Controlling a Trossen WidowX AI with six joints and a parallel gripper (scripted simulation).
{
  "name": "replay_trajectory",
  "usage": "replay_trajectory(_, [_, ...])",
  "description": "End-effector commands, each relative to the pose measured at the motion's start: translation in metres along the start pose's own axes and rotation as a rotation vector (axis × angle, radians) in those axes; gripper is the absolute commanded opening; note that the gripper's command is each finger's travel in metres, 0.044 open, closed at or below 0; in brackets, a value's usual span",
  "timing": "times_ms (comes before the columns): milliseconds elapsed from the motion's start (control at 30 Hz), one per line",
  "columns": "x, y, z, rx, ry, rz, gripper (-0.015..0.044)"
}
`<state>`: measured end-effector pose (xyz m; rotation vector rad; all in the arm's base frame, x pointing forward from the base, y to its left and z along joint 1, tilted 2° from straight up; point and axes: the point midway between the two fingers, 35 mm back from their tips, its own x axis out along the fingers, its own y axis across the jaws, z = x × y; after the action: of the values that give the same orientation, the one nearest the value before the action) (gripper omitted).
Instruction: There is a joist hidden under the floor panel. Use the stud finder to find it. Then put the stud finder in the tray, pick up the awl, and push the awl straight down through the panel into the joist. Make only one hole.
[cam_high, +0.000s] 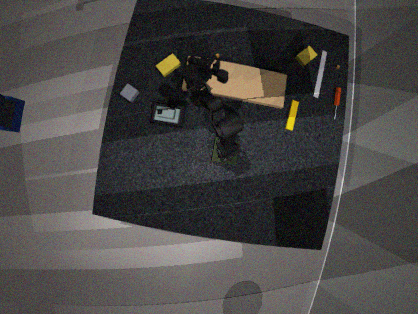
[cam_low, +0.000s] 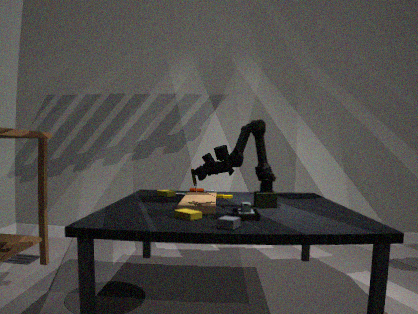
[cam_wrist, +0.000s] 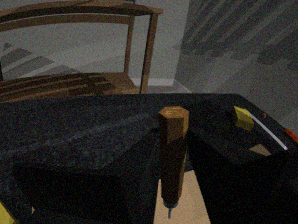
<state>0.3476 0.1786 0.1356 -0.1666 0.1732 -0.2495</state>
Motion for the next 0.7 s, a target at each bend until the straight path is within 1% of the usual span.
replay_trajectory(0, [-0.019, 0.007, 0.004, 0.09, -0.052, -0.001, 0.0])
replay_trajectory(200, [-0.046, 0.013, 0.008, 0.214, -0.108, 0.007, 0.0])
replay_trajectory(667, [-0.046, 0.014, 0.005, 0.218, -0.109, 0.007, 0.0])
